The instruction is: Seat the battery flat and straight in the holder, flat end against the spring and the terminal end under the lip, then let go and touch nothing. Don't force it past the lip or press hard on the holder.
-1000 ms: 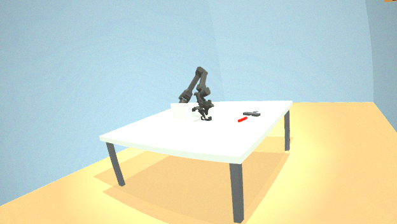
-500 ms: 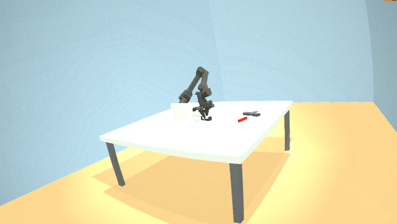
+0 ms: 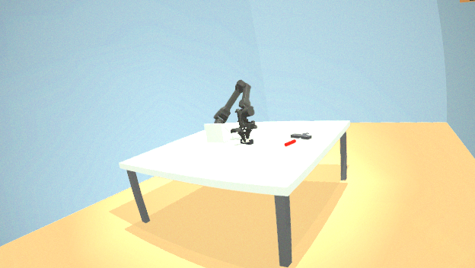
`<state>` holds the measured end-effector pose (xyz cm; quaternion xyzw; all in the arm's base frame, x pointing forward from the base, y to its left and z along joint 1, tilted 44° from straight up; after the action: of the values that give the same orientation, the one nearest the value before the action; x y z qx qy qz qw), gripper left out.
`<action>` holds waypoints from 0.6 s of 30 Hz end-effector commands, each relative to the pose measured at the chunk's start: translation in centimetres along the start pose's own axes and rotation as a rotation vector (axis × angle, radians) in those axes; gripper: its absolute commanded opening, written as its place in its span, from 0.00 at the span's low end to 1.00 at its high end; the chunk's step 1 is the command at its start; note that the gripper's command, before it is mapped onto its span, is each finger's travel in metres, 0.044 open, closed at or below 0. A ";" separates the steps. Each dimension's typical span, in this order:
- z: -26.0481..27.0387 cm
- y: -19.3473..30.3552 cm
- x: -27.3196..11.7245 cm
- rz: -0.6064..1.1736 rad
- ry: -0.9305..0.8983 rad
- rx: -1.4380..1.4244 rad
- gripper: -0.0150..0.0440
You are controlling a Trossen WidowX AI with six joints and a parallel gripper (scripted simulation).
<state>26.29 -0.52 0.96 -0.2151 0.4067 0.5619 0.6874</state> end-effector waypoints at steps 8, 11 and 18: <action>0.2 -0.2 0.3 0.080 0.017 0.004 0.37; 0.2 -0.4 0.3 0.097 0.020 0.003 0.37; 0.5 -0.8 0.3 0.133 0.026 0.000 0.37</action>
<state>27.22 -0.34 0.93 -0.2006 0.4237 0.5950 0.6528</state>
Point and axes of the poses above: the point midway between the two fingers, 35 mm back from their tips, its own x axis out along the fingers, its own z axis across the jaws, y = z × x, the point moved 10 cm from there along -x, back along the fingers, and after that the axes turned 10 degrees about x, right-handed, at the moved point
